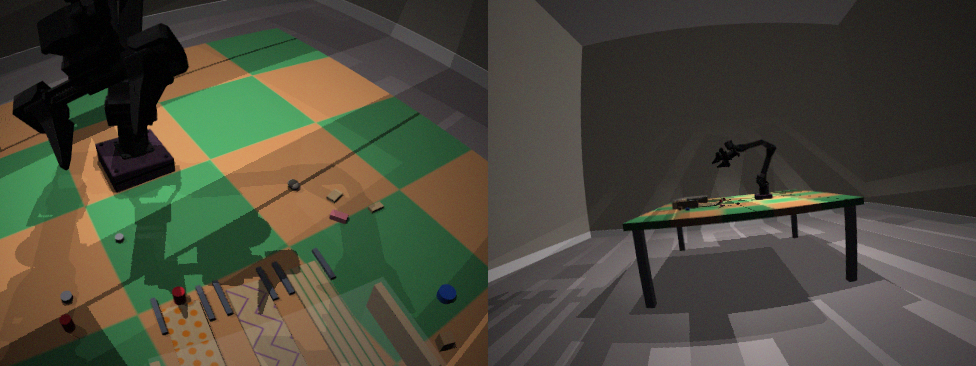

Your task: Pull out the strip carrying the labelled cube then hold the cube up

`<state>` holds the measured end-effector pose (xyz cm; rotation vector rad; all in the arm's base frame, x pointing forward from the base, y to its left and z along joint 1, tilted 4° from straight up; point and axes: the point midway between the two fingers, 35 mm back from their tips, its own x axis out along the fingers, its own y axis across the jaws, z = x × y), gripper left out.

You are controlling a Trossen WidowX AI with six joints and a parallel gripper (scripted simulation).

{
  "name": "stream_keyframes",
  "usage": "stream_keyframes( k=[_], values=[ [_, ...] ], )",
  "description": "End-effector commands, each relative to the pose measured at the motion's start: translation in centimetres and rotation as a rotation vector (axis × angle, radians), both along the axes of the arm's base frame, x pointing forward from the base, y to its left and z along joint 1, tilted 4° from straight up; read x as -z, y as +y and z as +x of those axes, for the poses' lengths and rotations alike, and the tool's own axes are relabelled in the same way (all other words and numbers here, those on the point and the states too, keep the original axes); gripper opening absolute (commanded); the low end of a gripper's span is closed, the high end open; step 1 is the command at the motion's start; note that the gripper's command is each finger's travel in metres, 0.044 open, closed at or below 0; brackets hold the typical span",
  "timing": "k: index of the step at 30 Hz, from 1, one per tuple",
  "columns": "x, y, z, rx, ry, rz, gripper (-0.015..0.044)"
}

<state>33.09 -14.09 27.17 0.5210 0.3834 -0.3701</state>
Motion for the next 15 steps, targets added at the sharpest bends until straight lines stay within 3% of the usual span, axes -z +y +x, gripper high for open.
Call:
stream_keyframes(
  k=[1,7,15],
  values=[
    [3.8,5.5,0.2,-0.205,0.091,-0.125,0.04],
    [8.5,12.8,-1.0,-0.507,0.176,-0.312,0.04],
    [8.7,13.0,-1.1,-0.516,0.178,-0.318,0.04]
  ],
)
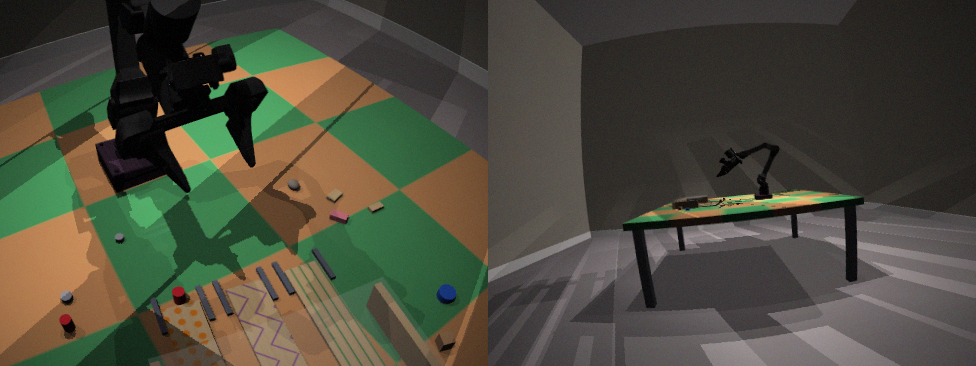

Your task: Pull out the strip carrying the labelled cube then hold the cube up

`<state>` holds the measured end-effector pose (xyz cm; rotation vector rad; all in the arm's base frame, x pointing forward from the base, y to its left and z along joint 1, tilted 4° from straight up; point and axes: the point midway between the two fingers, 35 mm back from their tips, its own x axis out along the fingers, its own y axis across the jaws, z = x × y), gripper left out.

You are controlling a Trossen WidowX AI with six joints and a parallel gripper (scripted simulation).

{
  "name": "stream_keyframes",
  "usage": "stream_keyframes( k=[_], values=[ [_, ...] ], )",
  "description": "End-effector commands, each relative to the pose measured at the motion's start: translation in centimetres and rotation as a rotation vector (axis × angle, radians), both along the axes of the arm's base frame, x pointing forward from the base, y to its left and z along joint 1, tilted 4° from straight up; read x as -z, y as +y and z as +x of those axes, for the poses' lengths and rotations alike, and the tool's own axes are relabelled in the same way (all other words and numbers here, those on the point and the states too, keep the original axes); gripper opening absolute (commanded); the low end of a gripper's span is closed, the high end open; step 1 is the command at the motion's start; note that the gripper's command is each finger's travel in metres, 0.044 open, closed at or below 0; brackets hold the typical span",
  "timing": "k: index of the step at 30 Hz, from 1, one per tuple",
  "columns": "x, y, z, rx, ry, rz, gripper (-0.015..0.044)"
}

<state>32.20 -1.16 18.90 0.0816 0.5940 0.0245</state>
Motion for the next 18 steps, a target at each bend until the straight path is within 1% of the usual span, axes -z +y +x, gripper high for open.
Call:
stream_keyframes(
  k=[1,3,6,13,18],
  values=[
    [0.4,0.1,-0.2,-0.006,0.007,-0.013,0.04],
    [0.4,0.1,-0.2,-0.006,0.007,-0.013,0.04],
    [0.9,-0.4,0.5,0.005,0.073,-0.012,0.0321],
    [3.9,-2.9,3.4,0.053,0.396,0.005,0.0138],
    [6.7,-4.8,4.7,0.081,0.627,0.026,0.0006]
  ],
)
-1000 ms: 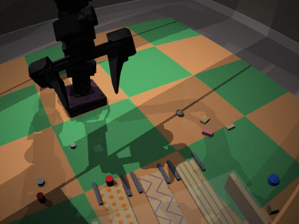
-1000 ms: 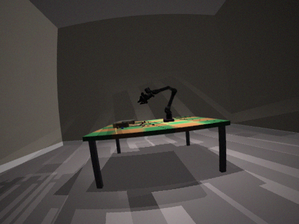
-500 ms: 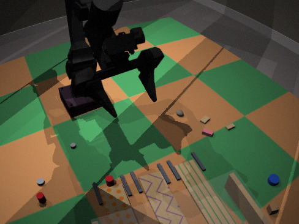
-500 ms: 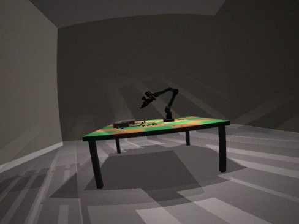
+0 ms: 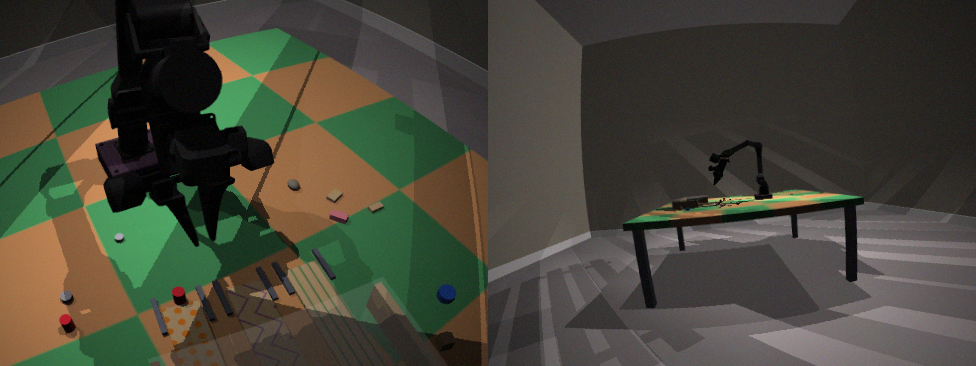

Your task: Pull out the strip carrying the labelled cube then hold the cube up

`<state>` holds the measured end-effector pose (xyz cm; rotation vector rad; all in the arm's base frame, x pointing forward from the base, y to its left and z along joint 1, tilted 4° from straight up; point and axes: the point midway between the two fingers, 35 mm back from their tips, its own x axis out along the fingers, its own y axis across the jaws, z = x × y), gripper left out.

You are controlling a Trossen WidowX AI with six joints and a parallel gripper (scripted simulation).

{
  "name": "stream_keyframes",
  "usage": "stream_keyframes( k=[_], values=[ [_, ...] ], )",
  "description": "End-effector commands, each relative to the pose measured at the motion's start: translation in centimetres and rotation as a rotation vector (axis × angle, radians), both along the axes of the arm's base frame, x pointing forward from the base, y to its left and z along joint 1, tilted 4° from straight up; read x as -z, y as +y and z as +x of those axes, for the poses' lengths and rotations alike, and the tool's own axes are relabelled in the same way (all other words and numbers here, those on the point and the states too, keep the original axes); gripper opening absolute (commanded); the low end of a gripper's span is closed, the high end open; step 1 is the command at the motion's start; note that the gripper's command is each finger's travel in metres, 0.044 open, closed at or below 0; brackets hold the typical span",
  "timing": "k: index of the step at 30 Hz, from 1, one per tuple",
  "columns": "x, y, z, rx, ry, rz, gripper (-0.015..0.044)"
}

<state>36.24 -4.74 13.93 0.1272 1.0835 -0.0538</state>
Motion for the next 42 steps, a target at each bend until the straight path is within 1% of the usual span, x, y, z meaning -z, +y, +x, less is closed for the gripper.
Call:
stream_keyframes(
  k=[1,5,9,15,42],
  values=[
    [2.3,-1.7,0.9,0.022,0.18,0.012,0.0],
    [4.8,-3.2,1.3,0.043,0.363,0.041,0.0],
    [6.3,-3.6,2.1,0.053,0.468,0.061,0.0],
    [6.6,-3.6,2.2,0.053,0.473,0.062,0.0],
    [11.1,-3.4,2.2,0.053,0.473,0.063,0.0]
  ],
)
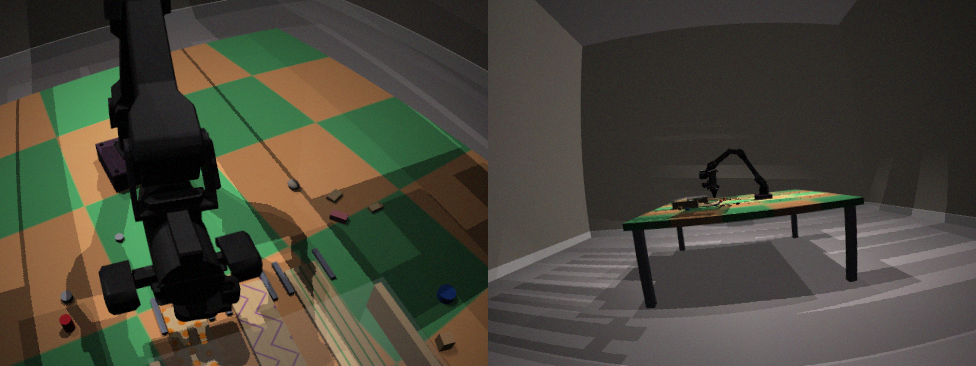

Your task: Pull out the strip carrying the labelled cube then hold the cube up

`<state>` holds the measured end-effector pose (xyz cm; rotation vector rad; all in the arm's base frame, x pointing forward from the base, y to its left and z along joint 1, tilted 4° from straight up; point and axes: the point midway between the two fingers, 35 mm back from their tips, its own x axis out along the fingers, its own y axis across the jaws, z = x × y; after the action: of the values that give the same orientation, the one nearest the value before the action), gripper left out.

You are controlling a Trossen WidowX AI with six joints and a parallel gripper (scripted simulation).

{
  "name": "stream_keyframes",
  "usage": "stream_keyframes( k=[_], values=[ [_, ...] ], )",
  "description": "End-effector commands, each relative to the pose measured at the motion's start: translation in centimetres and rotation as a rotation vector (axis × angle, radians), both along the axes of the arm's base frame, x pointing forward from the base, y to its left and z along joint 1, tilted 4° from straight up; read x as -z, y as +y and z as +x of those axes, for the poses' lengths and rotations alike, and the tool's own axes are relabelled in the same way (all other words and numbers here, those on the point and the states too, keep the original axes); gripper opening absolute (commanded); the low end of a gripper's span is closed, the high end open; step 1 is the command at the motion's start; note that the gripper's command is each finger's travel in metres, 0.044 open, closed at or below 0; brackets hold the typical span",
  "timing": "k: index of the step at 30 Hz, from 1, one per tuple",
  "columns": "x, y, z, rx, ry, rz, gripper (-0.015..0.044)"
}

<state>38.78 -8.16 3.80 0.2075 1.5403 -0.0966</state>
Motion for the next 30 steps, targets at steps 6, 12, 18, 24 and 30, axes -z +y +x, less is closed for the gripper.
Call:
stream_keyframes(
  k=[6,12,18,24,30],
  values=[
    [1.9,0.1,-0.4,0.002,0.015,-0.002,0.0],
    [2.9,0.1,-0.6,0.002,0.015,-0.002,0.0],
    [3.3,0.1,-0.7,0.002,0.015,-0.002,0.0],
    [3.3,0.1,-0.7,0.002,0.015,-0.002,0.0],
    [3.3,0.1,-0.7,0.002,0.015,-0.002,0.0]
  ],
)
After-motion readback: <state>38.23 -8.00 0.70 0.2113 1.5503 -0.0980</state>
